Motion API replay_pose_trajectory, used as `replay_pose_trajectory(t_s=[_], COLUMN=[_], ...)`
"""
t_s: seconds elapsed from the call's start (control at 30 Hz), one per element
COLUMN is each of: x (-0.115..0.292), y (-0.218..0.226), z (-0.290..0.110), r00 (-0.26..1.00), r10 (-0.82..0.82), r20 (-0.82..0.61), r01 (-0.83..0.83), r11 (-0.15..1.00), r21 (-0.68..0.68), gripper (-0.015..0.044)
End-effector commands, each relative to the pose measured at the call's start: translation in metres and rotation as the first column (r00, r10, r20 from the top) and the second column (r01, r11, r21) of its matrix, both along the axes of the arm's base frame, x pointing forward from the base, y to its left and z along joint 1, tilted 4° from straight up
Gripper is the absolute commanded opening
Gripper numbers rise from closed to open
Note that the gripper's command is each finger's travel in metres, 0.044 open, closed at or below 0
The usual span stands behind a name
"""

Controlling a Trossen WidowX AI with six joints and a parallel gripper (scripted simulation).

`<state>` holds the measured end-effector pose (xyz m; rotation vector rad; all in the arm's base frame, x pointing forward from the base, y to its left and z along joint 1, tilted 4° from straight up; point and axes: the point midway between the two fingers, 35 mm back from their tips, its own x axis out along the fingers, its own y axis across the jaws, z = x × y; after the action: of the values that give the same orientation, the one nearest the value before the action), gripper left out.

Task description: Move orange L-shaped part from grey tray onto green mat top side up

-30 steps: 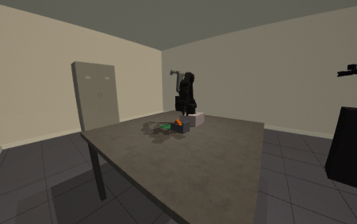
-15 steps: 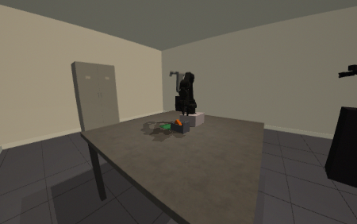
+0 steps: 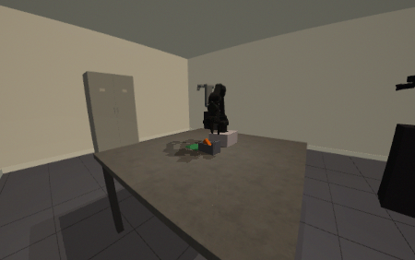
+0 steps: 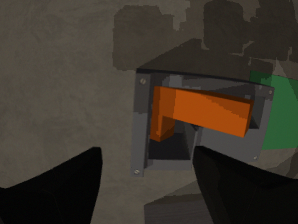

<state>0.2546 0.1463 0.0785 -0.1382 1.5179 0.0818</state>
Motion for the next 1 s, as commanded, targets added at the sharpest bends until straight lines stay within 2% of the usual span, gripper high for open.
replay_pose_trajectory(t_s=[0.0, 0.1, 0.23, 0.4, 0.5, 0.57, 0.83, 0.97], x=[0.003, 0.006, 0.010, 0.013, 0.014, 0.014, 0.014, 0.015], y=[-0.007, -0.020, -0.036, -0.057, -0.070, -0.075, -0.076, -0.076], z=[0.001, 0.001, 0.002, 0.003, 0.003, 0.004, 0.004, -0.009], r00=[0.991, 0.931, 0.758, 0.425, 0.185, 0.076, 0.062, 0.062], r10=[0.131, 0.365, 0.651, 0.902, 0.978, 0.992, 0.993, 0.993], r20=[-0.004, -0.018, -0.042, -0.076, -0.094, -0.101, -0.101, -0.101], r01=[-0.131, -0.366, -0.652, -0.905, -0.983, -0.997, -0.998, -0.998], r11=[0.991, 0.931, 0.757, 0.424, 0.184, 0.075, 0.061, 0.061], r21=[-0.008, -0.021, -0.032, -0.029, -0.020, -0.014, -0.013, -0.013], gripper=[0.0280, 0.0280, 0.0280, 0.0280, 0.0280, 0.0280, 0.0280, 0.0280])
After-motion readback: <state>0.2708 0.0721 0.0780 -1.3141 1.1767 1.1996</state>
